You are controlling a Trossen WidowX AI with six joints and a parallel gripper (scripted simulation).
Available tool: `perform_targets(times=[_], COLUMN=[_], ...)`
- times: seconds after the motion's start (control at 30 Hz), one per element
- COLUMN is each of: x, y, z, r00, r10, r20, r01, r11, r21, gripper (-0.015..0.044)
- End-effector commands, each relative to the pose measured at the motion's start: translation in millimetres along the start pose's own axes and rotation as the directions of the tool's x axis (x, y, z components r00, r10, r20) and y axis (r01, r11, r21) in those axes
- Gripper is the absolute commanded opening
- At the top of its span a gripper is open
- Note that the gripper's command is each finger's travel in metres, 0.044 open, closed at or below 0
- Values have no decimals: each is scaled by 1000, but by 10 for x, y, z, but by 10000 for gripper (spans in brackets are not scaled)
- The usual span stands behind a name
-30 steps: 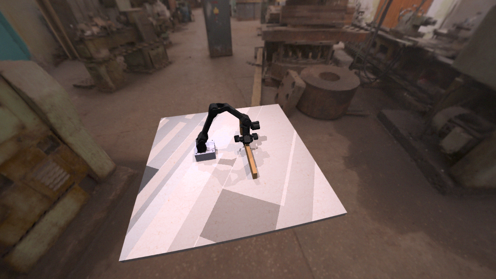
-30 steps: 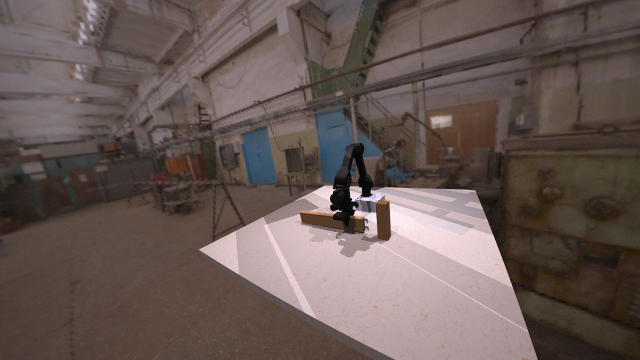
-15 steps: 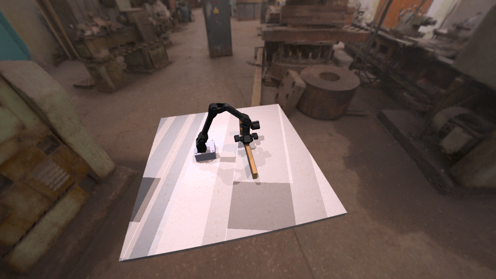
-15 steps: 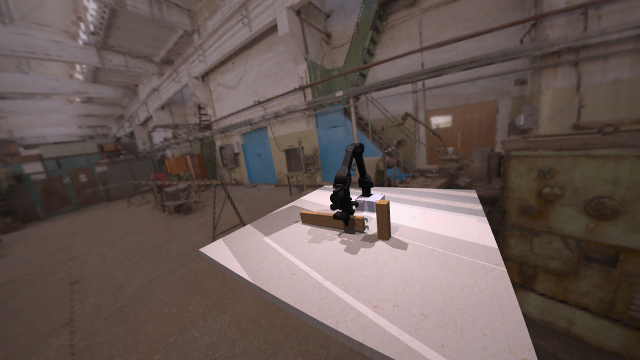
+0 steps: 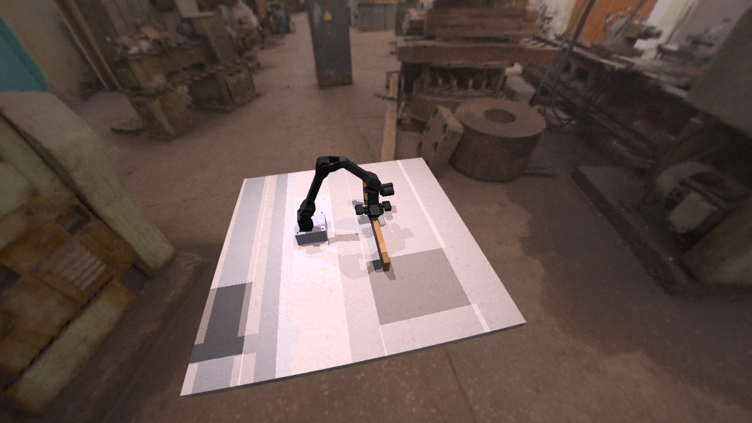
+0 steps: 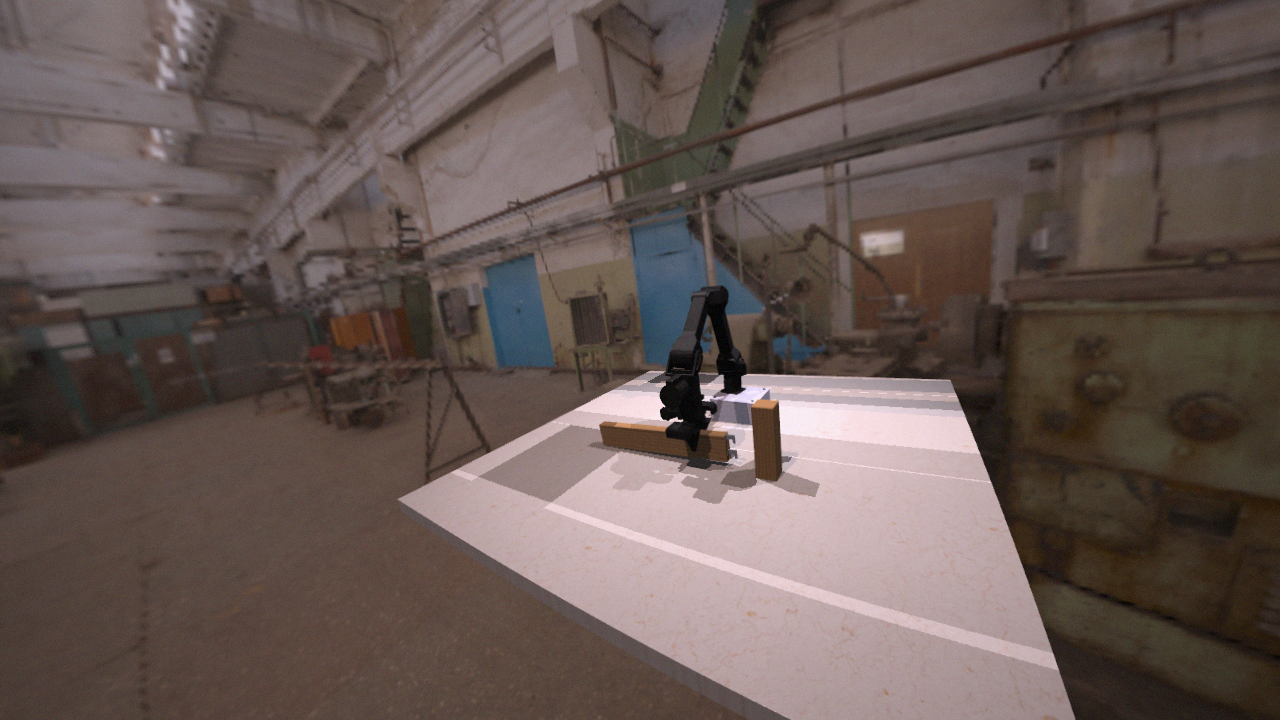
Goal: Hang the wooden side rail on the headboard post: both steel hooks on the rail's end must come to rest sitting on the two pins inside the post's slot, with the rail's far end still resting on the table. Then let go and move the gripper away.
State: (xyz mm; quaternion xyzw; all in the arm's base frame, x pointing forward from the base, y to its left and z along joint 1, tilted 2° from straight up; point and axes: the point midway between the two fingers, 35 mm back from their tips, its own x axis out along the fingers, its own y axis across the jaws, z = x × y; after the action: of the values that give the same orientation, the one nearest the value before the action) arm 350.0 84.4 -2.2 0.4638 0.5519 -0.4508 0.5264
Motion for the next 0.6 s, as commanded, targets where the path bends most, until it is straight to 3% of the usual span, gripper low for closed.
perform_targets(times=[0.0,0.57], x=[-64,-61], y=[36,48], z=[-2,-13], r00=[1000,1000], r10=[18,18], r20=[1,1], r01=[-18,-18], r11=[1000,1000], r21=[-7,-7], gripper=[0,0])
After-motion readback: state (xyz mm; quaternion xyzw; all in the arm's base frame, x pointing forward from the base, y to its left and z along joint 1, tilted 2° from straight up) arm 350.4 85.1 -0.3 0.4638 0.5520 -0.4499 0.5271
